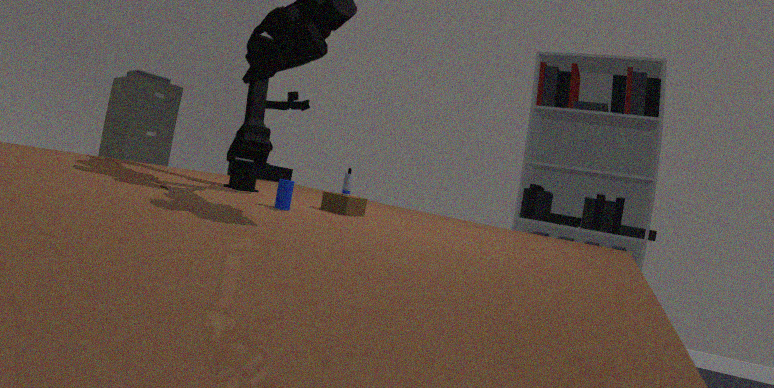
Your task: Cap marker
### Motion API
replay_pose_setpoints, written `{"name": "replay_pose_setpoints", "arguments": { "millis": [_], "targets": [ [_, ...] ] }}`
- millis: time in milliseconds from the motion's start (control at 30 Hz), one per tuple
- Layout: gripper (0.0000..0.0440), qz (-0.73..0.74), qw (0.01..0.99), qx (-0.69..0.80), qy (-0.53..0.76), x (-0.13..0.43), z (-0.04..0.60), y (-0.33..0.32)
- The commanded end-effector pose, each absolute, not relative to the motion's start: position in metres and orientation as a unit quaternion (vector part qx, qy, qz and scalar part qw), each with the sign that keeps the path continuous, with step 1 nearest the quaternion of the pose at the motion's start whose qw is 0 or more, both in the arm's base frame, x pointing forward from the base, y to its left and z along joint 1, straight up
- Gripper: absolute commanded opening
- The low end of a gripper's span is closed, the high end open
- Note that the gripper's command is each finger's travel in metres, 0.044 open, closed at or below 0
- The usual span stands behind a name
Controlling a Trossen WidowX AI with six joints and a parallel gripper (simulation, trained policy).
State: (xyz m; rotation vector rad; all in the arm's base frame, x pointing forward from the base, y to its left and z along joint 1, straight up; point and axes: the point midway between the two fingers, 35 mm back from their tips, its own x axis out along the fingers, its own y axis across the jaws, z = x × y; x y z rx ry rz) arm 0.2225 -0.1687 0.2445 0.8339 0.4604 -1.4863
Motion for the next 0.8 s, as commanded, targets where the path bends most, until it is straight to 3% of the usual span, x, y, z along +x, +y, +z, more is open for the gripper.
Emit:
{"name": "replay_pose_setpoints", "arguments": {
  "millis": [0, 767],
  "targets": [
    [0.0317, -0.65, 0.624, 0.378, 0.212, 0.229, 0.237, -0.167],
    [0.0316, -0.651, 0.56, 0.436, 0.27, 0.258, 0.195, -0.154]
  ]
}}
